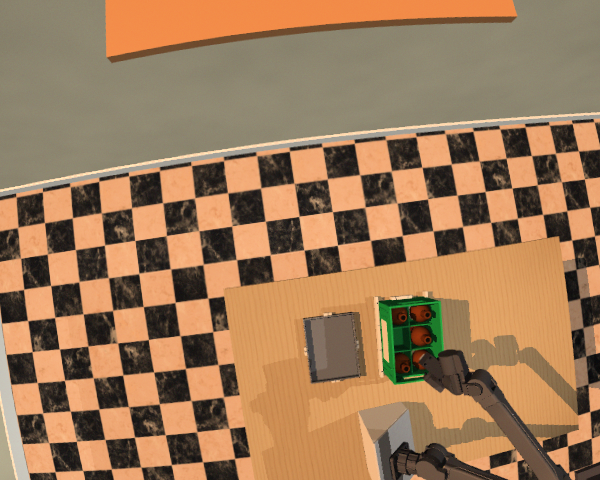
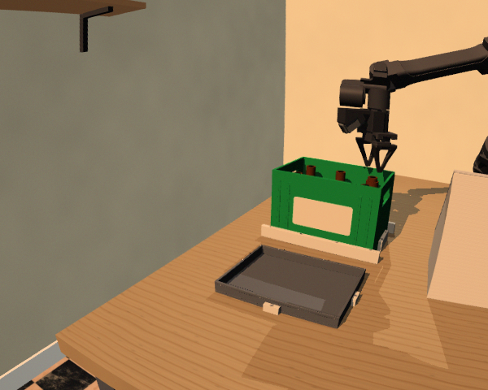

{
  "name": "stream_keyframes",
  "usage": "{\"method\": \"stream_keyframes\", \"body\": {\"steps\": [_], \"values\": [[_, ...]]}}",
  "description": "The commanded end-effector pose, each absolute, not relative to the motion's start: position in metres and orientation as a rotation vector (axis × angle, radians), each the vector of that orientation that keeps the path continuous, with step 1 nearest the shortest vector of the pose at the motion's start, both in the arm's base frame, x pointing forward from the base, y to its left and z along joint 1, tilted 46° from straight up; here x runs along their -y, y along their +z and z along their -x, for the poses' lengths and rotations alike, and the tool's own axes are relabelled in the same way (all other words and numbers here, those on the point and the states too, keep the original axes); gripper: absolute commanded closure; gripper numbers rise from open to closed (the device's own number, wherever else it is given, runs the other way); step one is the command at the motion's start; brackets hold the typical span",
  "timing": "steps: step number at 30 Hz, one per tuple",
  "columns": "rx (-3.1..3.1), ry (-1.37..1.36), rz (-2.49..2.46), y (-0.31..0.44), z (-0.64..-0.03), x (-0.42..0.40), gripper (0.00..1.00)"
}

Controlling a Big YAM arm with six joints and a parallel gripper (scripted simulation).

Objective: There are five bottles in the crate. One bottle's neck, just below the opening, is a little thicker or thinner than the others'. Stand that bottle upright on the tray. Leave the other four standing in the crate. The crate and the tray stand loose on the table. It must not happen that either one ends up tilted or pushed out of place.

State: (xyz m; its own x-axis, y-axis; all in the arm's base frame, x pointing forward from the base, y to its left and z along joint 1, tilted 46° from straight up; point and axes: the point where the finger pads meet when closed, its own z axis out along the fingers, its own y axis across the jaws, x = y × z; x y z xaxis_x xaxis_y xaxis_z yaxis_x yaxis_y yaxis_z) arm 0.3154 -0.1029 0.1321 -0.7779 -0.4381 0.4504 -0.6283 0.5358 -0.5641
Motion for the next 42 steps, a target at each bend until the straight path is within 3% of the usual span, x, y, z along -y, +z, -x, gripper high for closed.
{"method": "stream_keyframes", "body": {"steps": [1,42], "values": [[2.516,1.075,-0.876,0.130,-0.318,0.109,0.39],[2.512,1.075,-0.883,0.114,-0.317,0.124,0.39]]}}
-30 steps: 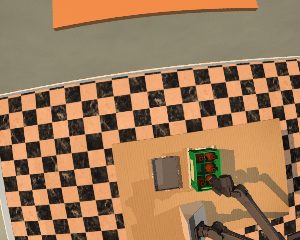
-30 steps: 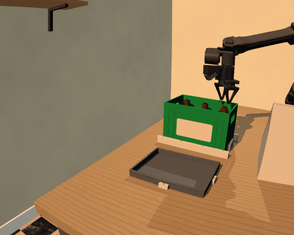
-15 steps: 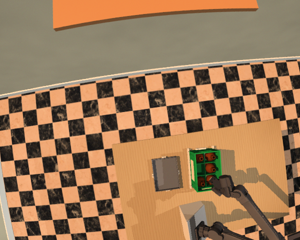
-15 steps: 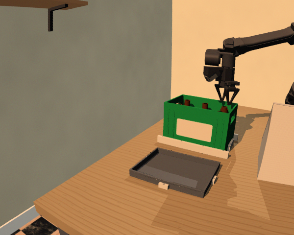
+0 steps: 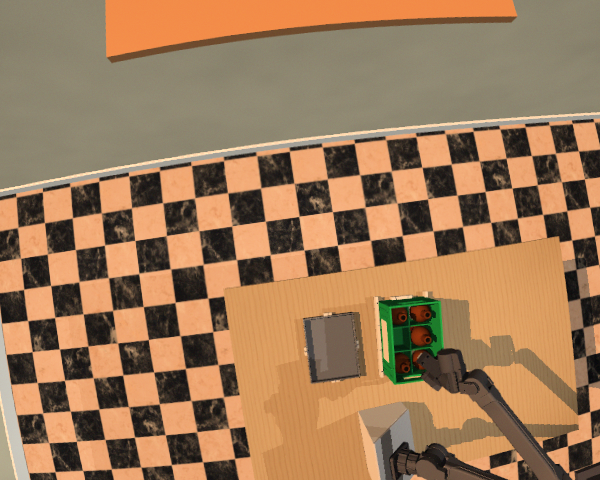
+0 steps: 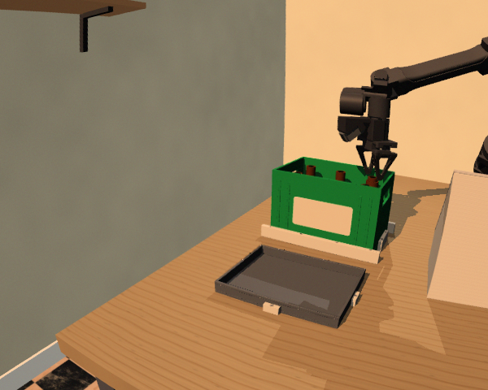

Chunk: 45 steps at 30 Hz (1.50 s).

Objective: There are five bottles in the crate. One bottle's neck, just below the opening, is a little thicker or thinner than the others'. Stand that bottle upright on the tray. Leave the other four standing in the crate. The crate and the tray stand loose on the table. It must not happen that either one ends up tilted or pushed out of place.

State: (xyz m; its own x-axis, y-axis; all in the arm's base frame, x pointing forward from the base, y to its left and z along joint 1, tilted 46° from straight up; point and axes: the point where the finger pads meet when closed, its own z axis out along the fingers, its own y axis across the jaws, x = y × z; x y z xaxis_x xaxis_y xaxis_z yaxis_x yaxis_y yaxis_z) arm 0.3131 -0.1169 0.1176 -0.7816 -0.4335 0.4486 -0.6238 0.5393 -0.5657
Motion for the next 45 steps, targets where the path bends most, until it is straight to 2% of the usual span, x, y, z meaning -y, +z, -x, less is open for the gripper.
{"method": "stream_keyframes", "body": {"steps": [1,45], "values": [[2.512,1.075,-0.883,0.114,-0.317,0.124,0.39],[2.512,1.073,-0.879,0.100,-0.316,0.139,0.39]]}}
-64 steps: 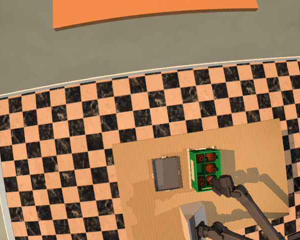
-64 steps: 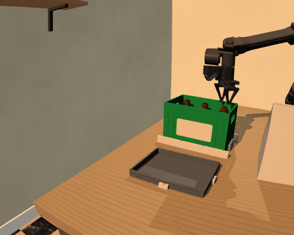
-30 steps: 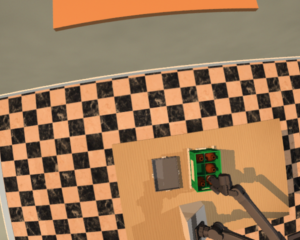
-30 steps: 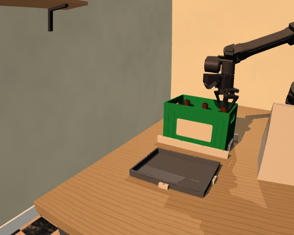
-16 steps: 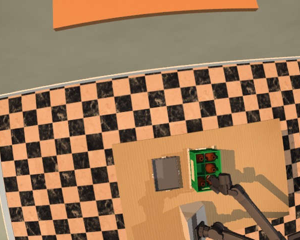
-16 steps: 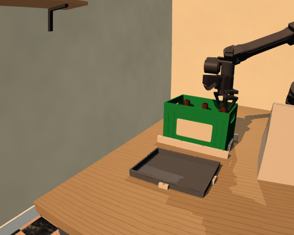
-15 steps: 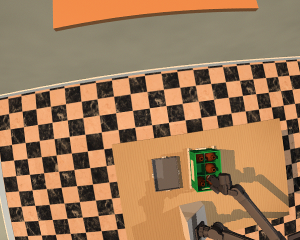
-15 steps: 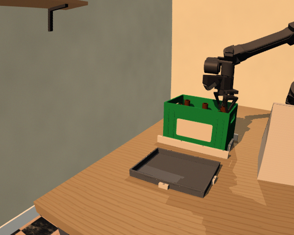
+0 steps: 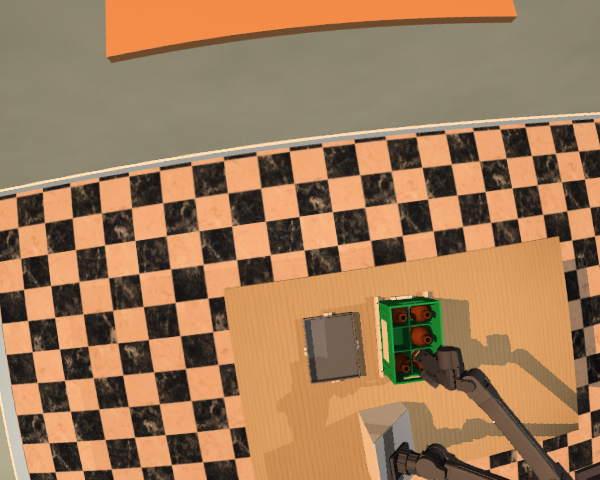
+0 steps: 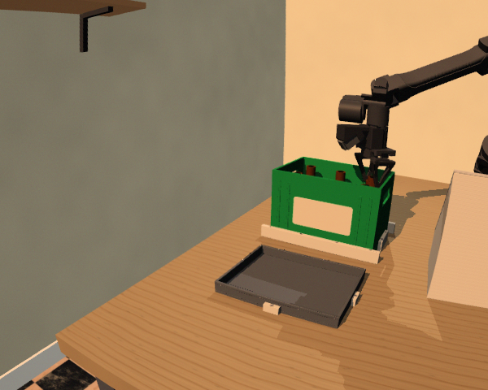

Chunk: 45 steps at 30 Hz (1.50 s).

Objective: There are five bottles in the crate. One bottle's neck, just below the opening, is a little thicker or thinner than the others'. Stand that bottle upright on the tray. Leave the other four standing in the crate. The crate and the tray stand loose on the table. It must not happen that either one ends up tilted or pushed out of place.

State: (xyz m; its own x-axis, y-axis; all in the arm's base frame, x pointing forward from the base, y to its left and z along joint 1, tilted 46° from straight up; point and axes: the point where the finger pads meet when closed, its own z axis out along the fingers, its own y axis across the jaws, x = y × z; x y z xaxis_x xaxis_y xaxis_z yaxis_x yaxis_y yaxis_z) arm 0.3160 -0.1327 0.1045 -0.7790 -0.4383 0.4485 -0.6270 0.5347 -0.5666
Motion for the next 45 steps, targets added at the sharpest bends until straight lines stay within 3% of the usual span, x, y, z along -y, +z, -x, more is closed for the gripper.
{"method": "stream_keyframes", "body": {"steps": [1,24,25,45], "values": [[2.512,1.073,-0.879,0.0996,-0.3156,0.1393,0.39],[2.512,1.073,-0.879,0.0996,-0.3156,0.1393,0.39],[2.512,1.073,-0.879,0.0996,-0.3156,0.1393,1.00],[2.514,1.072,-0.878,0.1004,-0.3163,0.1392,1.00]]}}
